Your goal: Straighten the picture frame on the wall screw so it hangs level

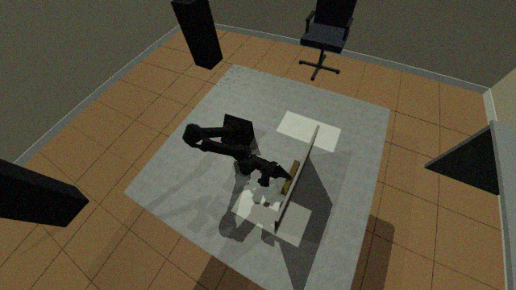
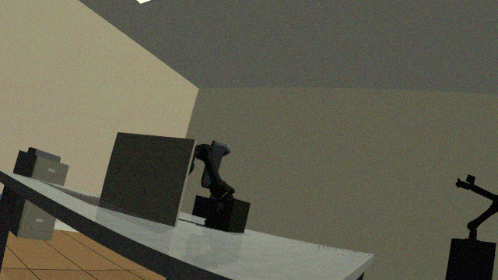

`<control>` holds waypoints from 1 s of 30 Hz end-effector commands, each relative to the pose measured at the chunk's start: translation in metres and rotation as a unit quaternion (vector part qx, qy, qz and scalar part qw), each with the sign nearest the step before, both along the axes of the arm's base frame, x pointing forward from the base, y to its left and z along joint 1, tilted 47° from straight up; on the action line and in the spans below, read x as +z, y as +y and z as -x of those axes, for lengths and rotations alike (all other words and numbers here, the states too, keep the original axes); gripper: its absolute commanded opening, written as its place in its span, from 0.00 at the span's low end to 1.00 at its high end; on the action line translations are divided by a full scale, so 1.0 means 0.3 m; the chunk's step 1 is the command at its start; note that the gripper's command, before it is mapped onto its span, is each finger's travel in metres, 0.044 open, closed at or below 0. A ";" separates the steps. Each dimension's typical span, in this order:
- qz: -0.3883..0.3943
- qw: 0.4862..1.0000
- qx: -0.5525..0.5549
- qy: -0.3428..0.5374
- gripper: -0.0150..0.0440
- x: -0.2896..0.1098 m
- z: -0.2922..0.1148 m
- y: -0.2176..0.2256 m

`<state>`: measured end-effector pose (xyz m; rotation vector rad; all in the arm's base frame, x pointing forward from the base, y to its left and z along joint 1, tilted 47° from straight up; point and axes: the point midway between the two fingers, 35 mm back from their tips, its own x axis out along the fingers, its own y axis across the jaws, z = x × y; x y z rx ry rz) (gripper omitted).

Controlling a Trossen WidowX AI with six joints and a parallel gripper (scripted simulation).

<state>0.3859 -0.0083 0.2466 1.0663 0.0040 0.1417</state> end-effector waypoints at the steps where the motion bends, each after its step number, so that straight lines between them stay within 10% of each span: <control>1: 0.001 1.000 0.005 -0.004 0.25 0.006 0.000 0.013; 30: 0.001 1.000 0.005 -0.004 0.25 -0.003 0.001 0.028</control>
